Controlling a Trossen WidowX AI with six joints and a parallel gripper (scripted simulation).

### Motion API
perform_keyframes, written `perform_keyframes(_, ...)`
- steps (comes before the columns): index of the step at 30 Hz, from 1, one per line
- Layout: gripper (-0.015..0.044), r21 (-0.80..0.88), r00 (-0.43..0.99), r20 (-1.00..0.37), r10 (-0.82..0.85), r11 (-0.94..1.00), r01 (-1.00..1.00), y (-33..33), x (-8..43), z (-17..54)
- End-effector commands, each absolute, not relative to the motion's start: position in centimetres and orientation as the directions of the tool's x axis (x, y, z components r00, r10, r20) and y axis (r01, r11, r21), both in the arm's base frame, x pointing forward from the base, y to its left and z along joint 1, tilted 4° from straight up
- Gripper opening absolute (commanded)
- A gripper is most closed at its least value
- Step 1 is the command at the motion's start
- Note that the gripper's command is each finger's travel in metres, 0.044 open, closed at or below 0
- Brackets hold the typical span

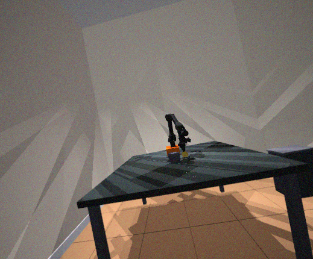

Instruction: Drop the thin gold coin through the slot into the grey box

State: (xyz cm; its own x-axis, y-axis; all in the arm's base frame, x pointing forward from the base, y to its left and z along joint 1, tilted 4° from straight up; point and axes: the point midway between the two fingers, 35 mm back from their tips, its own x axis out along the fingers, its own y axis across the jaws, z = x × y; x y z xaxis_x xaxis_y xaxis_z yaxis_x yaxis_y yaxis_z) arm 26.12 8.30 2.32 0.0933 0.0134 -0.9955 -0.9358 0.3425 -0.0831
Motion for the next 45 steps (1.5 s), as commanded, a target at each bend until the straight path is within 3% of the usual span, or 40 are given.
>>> perform_keyframes(1,0.0161,-0.08,0.091,-0.996,0.017,0.339,-0.937,8.4,26.2,1.5)
perform_keyframes(31,0.0161,-0.08,0.091,-0.996,0.017,0.339,-0.937,8.4,26.3,-3.0)
perform_keyframes(37,0.0003,-0.08,0.091,-0.996,0.017,0.339,-0.937,8.4,26.3,-3.0)
perform_keyframes(45,0.0,-0.08,0.091,-0.996,0.017,0.339,-0.937,8.4,26.3,-3.0)
